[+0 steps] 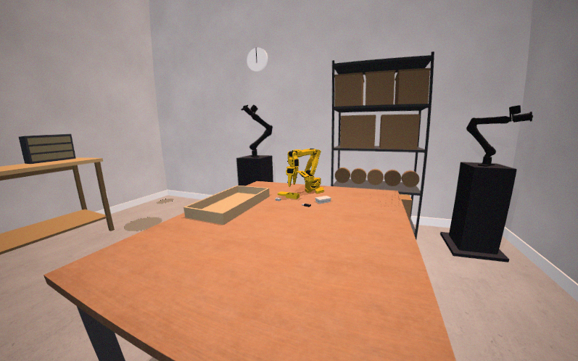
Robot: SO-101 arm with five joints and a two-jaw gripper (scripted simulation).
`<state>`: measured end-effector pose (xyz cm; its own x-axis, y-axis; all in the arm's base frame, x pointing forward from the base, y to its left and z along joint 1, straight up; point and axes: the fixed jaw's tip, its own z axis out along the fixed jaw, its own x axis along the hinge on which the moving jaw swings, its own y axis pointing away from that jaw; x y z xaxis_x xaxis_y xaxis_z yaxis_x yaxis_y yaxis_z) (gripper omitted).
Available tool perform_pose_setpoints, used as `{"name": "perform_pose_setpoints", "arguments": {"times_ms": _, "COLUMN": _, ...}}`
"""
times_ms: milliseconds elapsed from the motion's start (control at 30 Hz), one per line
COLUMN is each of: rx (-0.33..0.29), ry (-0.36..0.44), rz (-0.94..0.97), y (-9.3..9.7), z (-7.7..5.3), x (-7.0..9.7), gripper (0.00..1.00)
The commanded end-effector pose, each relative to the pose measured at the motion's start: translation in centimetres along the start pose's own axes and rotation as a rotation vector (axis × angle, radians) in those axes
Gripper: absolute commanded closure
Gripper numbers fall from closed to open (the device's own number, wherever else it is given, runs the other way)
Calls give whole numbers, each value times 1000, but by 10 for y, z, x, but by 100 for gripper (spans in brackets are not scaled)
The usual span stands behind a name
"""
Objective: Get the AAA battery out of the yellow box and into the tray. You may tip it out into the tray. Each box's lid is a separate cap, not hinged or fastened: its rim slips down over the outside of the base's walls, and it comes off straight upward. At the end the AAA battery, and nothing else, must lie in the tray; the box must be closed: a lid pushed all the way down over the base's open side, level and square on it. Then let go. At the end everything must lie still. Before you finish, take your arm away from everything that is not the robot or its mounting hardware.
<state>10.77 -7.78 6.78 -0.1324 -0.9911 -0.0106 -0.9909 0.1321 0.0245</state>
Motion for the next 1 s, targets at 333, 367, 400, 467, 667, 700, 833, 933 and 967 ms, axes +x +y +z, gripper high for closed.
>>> {"name": "perform_pose_setpoints", "arguments": {"times_ms": 333, "rx": 24, "ry": 11, "rz": -20, "y": -1, "z": -3, "x": -1, "gripper": 69}}
{"name": "perform_pose_setpoints", "arguments": {"times_ms": 367, "rx": 24, "ry": 11, "rz": -20, "y": -1, "z": -3, "x": -1, "gripper": 69}}
{"name": "perform_pose_setpoints", "arguments": {"times_ms": 400, "rx": 24, "ry": 11, "rz": -20, "y": -1, "z": -3, "x": -1, "gripper": 69}}
{"name": "perform_pose_setpoints", "arguments": {"times_ms": 467, "rx": 24, "ry": 11, "rz": -20, "y": -1, "z": -3, "x": -1, "gripper": 69}}
{"name": "perform_pose_setpoints", "arguments": {"times_ms": 667, "rx": 24, "ry": 11, "rz": -20, "y": -2, "z": -2, "x": -3, "gripper": 69}}
{"name": "perform_pose_setpoints", "arguments": {"times_ms": 700, "rx": 24, "ry": 11, "rz": -20, "y": -2, "z": -2, "x": -3, "gripper": 69}}
{"name": "perform_pose_setpoints", "arguments": {"times_ms": 833, "rx": 24, "ry": 11, "rz": -20, "y": -2, "z": -2, "x": -4, "gripper": 69}}
{"name": "perform_pose_setpoints", "arguments": {"times_ms": 933, "rx": 24, "ry": 11, "rz": -20, "y": -2, "z": -2, "x": -4, "gripper": 69}}
{"name": "perform_pose_setpoints", "arguments": {"times_ms": 967, "rx": 24, "ry": 11, "rz": -20, "y": -2, "z": -2, "x": -4, "gripper": 69}}
